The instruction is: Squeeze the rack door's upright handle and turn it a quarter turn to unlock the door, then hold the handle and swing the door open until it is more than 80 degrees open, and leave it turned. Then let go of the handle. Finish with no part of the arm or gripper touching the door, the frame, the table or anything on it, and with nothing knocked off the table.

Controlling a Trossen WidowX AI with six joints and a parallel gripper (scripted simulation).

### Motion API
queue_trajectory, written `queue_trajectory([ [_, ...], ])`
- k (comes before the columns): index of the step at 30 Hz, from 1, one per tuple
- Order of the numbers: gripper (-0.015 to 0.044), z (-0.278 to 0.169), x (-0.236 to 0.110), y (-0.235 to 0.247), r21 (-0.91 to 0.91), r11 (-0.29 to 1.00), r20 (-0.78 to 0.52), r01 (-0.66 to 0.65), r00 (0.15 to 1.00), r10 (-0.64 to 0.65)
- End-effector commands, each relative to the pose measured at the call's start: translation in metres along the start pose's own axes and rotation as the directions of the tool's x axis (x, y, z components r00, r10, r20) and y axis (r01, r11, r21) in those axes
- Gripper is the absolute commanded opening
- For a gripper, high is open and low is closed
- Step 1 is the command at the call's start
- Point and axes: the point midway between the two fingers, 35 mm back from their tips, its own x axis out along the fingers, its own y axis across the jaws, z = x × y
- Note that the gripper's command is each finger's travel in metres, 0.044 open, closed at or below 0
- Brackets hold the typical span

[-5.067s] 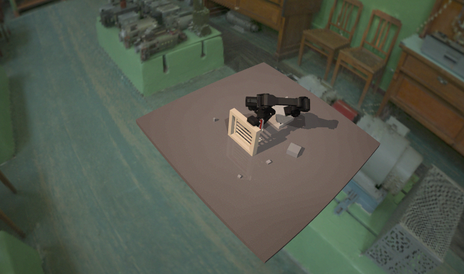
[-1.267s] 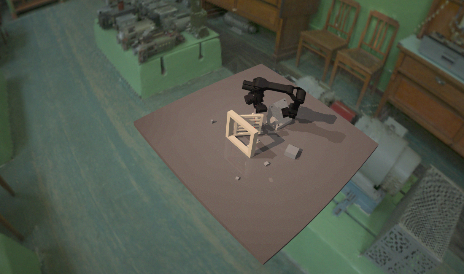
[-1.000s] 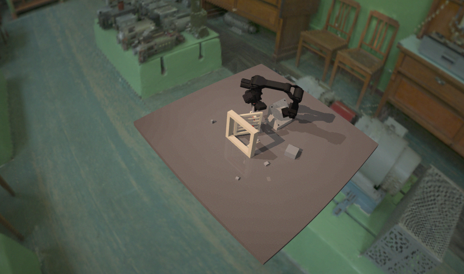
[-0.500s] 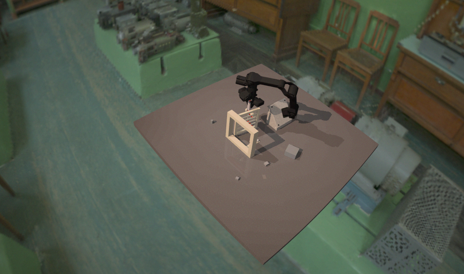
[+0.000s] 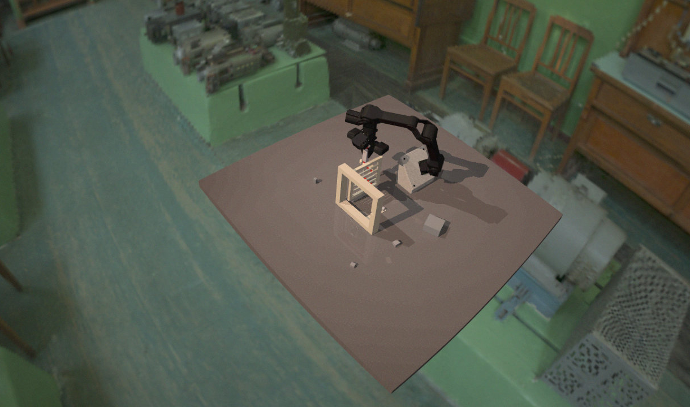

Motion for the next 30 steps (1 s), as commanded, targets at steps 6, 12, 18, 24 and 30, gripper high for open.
queue_trajectory([
  [6, 0.002, 0.0, 0.0, -0.001, -0.021, 1.0, -0.002, 0.001, 1.0, -0.001],
  [12, 0.0125, 0.0, 0.0, -0.001, -0.021, 1.0, -0.002, 0.001, 1.0, -0.001],
  [18, 0.0283, 0.0, 0.0, -0.001, -0.021, 1.0, -0.002, 0.001, 1.0, -0.001],
  [24, 0.0292, 0.001, -0.006, -0.001, -0.014, 1.0, 0.002, 0.007, 1.0, -0.007],
  [30, 0.0292, 0.001, -0.017, -0.002, -0.001, 1.0, 0.011, 0.017, 1.0, -0.017],
])
